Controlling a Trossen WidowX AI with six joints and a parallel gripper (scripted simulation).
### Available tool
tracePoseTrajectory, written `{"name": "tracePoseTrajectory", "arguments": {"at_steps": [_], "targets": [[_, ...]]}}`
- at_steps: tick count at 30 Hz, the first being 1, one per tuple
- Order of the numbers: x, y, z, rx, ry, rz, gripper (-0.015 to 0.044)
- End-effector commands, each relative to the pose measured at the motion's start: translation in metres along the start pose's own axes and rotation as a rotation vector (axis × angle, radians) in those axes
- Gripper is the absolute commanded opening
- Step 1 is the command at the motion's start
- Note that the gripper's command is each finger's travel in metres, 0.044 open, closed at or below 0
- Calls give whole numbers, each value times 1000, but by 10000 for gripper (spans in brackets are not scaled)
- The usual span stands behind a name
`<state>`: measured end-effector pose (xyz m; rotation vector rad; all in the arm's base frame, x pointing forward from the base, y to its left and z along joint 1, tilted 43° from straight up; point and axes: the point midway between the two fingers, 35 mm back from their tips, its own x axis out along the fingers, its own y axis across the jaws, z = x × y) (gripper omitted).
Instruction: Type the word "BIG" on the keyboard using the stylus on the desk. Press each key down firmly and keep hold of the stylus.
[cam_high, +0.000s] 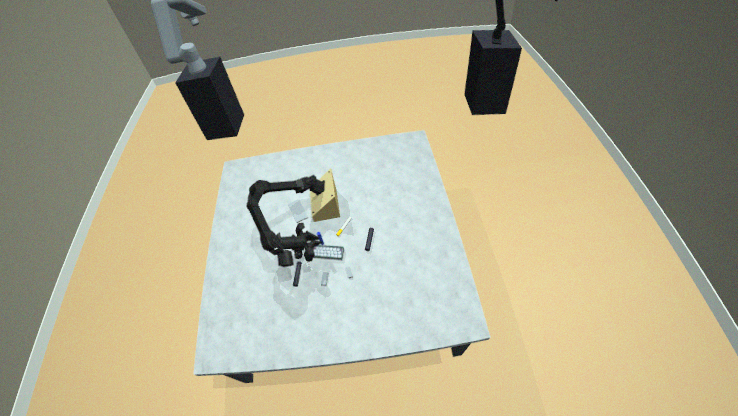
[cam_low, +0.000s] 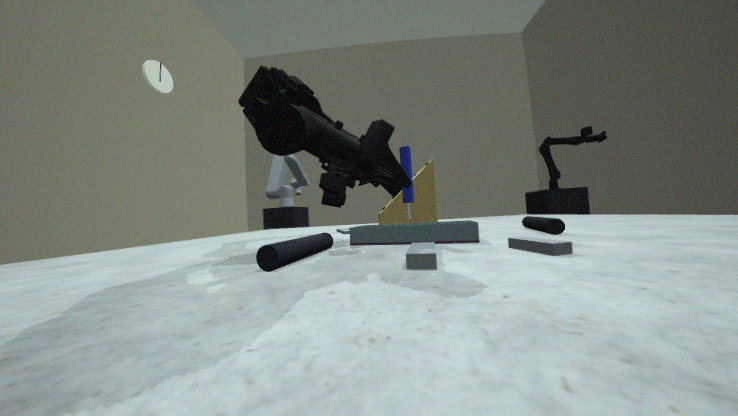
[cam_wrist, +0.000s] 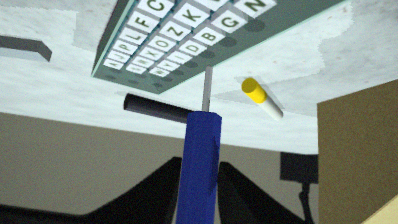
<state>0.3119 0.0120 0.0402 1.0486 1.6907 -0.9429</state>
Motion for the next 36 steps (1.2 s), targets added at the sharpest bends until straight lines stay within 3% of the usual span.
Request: {"name": "tracePoseTrajectory", "arguments": {"at_steps": [1, 4, 36], "targets": [[0, 0, 1, -4, -2, 0, 0], [0, 2, 1, -3, -3, 0, 79], [4, 1, 8, -3, -3, 0, 81]]}}
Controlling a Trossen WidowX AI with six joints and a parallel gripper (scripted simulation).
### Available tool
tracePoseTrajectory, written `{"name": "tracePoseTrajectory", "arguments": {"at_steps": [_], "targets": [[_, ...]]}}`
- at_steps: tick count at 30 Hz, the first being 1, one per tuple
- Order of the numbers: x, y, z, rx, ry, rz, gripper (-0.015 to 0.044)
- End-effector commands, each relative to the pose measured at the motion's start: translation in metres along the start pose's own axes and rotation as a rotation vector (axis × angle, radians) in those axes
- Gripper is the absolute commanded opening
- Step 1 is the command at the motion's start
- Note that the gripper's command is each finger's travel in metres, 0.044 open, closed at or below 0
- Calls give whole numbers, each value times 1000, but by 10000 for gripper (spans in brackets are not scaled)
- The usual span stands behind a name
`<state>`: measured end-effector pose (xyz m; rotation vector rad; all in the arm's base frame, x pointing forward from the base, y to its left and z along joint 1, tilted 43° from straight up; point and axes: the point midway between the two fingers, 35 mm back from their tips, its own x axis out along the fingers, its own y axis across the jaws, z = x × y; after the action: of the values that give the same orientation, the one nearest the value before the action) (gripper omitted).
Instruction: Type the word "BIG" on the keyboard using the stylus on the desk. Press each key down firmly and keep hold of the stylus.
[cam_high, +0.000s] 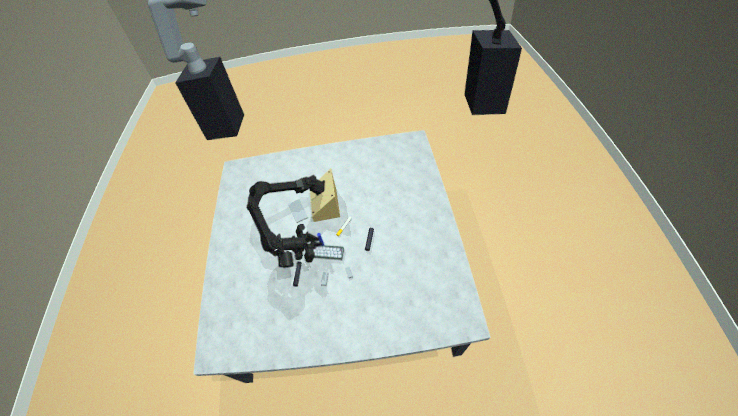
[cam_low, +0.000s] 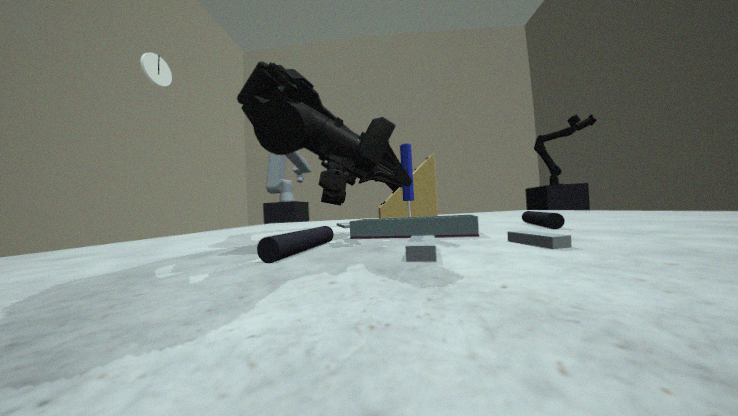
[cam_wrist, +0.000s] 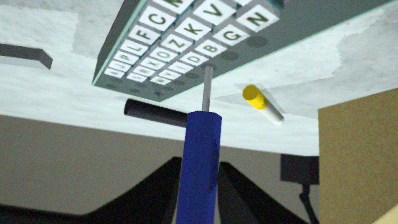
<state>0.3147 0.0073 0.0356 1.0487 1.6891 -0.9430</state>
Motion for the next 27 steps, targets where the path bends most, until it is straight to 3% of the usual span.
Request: {"name": "tracePoseTrajectory", "arguments": {"at_steps": [1, 27], "targets": [[2, 0, 2, -4, -2, -1, 81], [7, 0, 12, -3, -3, -1, 81]]}}
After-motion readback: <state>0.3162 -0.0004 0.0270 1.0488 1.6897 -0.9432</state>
